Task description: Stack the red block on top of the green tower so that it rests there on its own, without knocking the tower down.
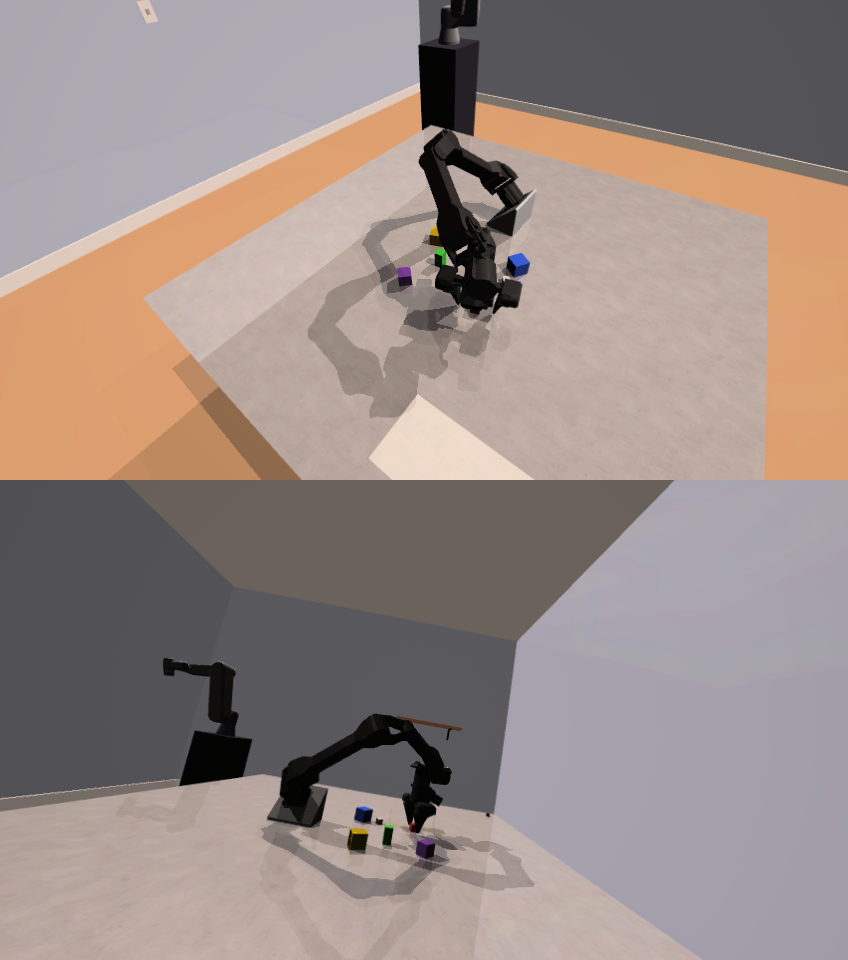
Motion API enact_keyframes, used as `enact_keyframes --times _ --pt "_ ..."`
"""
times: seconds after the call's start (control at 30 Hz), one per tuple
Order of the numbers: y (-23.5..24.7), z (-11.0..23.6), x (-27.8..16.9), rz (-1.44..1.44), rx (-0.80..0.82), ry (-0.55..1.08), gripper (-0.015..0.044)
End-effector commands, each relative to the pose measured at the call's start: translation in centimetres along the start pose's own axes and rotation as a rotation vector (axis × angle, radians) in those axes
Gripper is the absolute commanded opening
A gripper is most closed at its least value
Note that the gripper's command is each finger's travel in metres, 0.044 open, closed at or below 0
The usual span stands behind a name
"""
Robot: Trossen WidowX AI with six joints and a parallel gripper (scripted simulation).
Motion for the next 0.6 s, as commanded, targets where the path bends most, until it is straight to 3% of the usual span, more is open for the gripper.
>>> enact_keyframes --times 0.0,0.33,0.57 --pt "0.03 0.00 0.03 0.005 -0.005 -0.002 0.0335" --pt "0.03 0.00 0.03 0.005 -0.005 -0.002 0.0072" --pt "0.03 0.00 0.03 0.005 -0.005 -0.002 0.0026"
Point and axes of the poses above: the point midway between the two fingers, 35 mm back from their tips, its own z axis back along the fingers, its own y axis across the jaws, x = y × z, the point moved 8 cm from there along z, back along the fingers, and after that the axes turned 13 degrees about z, right-handed, at the moved point
